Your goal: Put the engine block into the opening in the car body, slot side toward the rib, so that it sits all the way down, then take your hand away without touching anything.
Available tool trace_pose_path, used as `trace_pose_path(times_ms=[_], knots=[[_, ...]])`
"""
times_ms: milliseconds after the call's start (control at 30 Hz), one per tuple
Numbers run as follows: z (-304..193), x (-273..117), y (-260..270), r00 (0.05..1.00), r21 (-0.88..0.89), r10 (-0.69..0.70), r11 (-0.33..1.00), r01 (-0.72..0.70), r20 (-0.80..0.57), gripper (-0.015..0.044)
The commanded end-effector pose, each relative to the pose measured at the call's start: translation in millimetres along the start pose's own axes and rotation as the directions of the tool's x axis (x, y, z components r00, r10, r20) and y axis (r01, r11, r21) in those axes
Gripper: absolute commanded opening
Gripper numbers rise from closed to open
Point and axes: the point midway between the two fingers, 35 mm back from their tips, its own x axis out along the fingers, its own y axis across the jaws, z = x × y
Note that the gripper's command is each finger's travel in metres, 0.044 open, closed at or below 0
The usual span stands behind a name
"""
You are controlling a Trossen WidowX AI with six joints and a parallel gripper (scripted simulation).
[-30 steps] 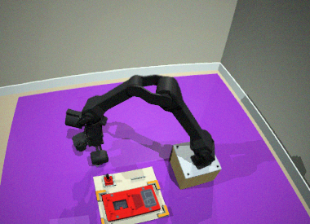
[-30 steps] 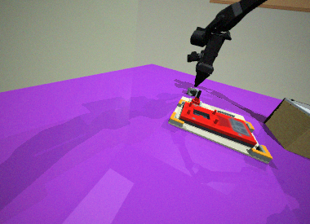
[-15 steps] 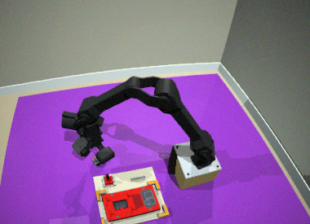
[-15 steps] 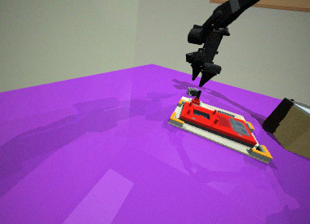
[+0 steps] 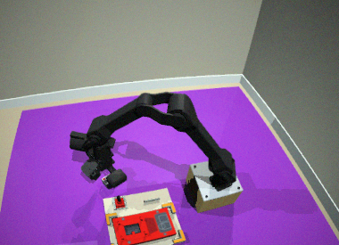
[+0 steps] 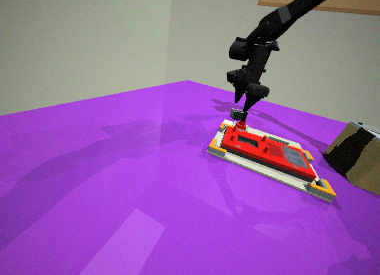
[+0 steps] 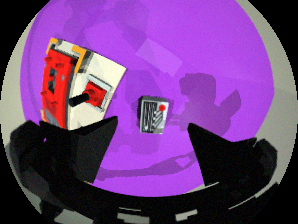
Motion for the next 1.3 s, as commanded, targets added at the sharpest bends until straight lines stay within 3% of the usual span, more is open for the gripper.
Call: trace_pose_path(times_ms=[0,433,800,1033,1167,1267], knots=[[-1.7,7.6,0.8,1.0,-0.005,0.001,1.0,-0.001,-0.008,0.044],[-2.1,26.0,1.0,1.0,-0.005,0.001,1.0,-0.001,-0.009,0.044],[-2.1,26.0,1.0,1.0,-0.005,0.001,1.0,-0.001,-0.009,0.0151],[-2.1,26.0,1.0,1.0,-0.005,0.001,1.0,-0.001,-0.009,0.0105],[-1.6,23.8,0.9,1.0,-0.006,0.002,1.0,-0.002,-0.008,0.0],[-0.4,18.1,0.5,1.0,-0.007,0.004,1.0,-0.004,-0.005,0.0]])
